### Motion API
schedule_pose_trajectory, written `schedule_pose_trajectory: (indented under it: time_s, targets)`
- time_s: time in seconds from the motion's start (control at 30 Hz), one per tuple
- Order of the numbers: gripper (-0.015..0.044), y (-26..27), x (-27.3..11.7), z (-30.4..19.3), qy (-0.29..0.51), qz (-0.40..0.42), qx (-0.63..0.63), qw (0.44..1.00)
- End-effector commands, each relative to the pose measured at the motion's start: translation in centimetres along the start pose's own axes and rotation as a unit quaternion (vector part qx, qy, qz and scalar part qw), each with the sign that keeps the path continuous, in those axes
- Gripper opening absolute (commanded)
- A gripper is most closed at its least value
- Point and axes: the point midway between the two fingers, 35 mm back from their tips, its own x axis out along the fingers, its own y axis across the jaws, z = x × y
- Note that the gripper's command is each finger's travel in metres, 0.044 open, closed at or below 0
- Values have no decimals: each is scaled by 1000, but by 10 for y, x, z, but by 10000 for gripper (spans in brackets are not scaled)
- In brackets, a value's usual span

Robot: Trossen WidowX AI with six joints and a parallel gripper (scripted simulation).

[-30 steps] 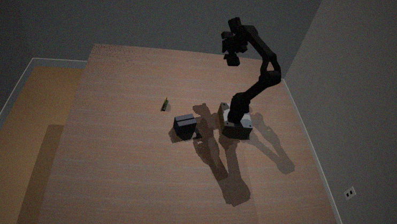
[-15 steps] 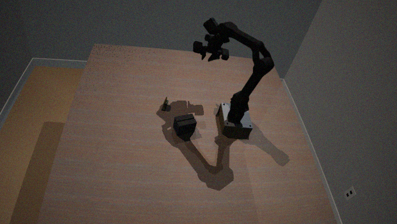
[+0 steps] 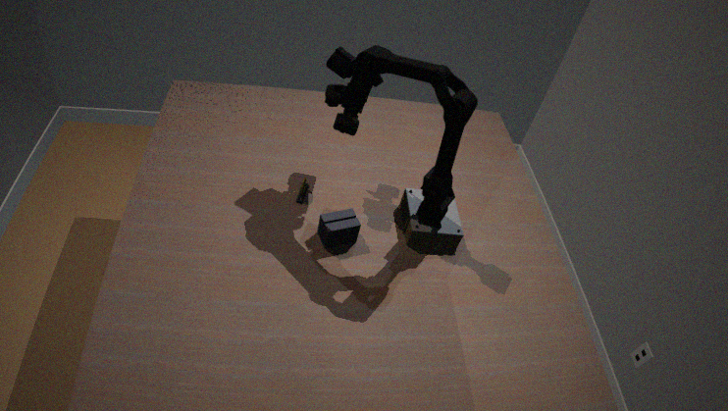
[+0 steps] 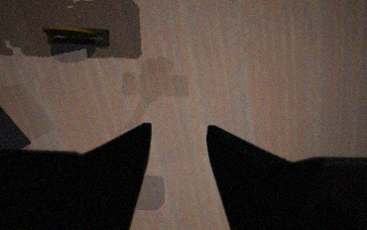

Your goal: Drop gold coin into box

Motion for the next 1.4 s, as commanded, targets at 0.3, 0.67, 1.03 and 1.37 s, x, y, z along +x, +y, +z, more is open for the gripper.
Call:
schedule_pose_trajectory:
  time_s: [0.3,0.67,1.03,1.37]
  targets:
    - [161,109,55,72,15,77,-682,728]
    - [161,117,60,71,14,81,-708,701]
    - [161,122,107,63,14,81,-708,701]
    - [161,123,120,62,14,81,-708,701]
